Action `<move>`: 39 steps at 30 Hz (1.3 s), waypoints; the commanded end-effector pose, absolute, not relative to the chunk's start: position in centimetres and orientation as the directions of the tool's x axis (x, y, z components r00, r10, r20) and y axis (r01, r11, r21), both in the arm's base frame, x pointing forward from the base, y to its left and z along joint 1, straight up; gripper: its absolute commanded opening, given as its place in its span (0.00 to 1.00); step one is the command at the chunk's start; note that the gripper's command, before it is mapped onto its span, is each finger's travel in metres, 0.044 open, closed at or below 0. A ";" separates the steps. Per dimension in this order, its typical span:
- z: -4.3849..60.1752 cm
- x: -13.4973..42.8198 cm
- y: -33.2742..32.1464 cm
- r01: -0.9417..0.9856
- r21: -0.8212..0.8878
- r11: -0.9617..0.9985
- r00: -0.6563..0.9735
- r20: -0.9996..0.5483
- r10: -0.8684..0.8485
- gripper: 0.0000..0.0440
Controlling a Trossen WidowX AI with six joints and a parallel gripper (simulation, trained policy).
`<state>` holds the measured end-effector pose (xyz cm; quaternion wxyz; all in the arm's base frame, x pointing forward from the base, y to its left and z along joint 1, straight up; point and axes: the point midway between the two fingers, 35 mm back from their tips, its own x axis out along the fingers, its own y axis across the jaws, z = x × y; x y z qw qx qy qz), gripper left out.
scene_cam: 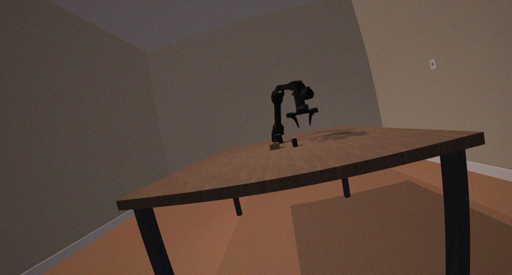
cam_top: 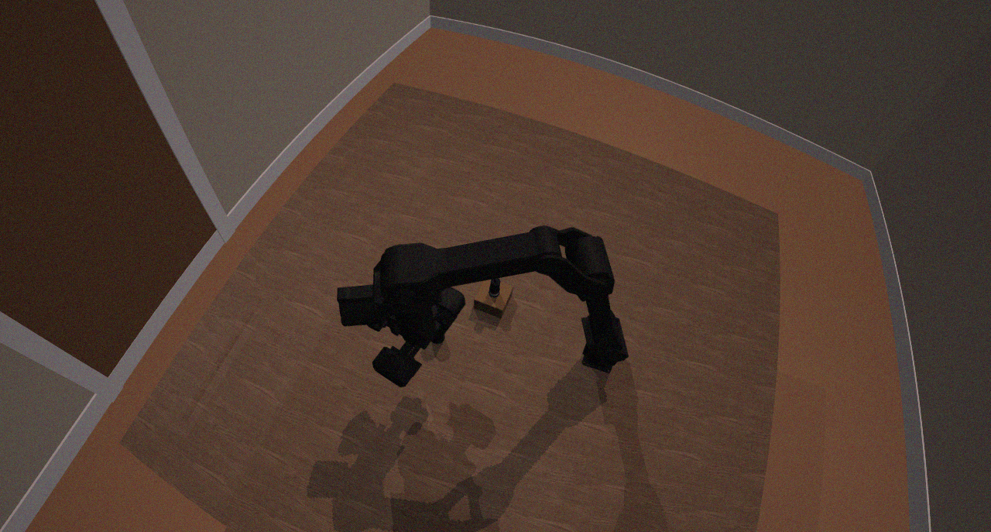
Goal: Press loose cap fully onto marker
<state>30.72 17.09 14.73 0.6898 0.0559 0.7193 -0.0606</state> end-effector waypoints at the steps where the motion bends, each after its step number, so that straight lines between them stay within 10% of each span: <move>1: 14.5 31.4 16.3 0.173 -0.007 0.985 -0.048 -0.999 0.001 0.73; 39: 8.7 32.9 10.4 0.152 -0.041 0.988 -0.174 -0.985 -0.014 0.64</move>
